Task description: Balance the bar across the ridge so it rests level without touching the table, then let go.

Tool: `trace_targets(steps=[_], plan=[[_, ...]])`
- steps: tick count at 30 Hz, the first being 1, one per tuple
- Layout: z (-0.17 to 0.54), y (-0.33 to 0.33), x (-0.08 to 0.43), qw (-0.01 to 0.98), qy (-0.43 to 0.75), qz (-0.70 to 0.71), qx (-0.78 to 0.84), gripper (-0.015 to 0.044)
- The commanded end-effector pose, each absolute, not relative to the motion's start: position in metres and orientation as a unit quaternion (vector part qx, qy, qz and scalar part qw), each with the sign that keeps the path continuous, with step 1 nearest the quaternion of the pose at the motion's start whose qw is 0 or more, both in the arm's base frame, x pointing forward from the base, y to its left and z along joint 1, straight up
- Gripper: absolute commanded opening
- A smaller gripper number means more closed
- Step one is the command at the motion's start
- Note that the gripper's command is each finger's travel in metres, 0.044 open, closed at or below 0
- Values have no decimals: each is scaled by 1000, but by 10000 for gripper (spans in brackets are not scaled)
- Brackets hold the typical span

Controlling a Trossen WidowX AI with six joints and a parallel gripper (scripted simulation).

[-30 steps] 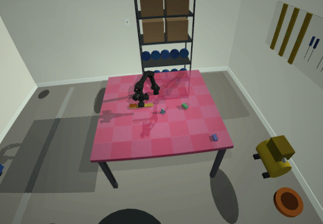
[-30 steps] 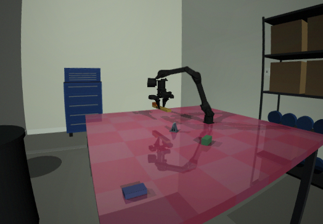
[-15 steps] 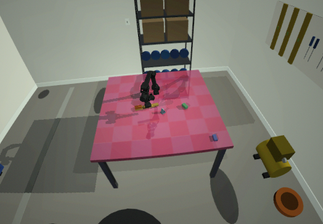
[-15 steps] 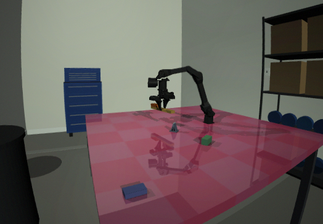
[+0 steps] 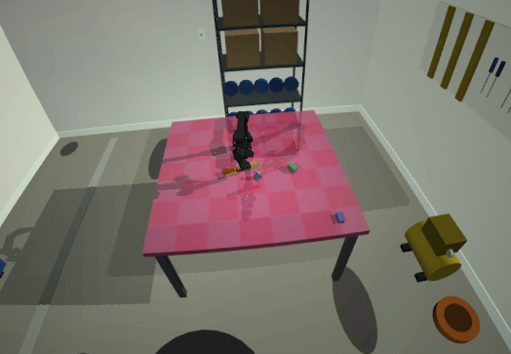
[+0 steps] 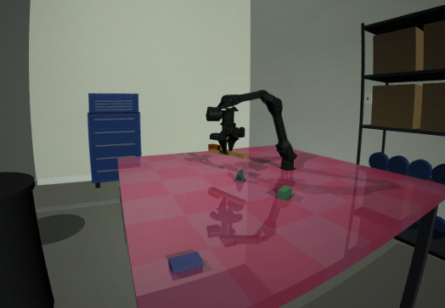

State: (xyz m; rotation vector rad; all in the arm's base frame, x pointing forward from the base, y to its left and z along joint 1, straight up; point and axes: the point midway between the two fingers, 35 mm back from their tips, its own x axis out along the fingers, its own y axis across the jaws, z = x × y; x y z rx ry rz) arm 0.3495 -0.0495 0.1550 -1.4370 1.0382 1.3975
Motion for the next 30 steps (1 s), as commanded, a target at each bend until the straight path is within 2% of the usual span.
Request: trace_targets(steps=[1,30], plan=[[155,-34,350,417,407,566,-583,0],[155,73,324,339,326,617,-631,0]])
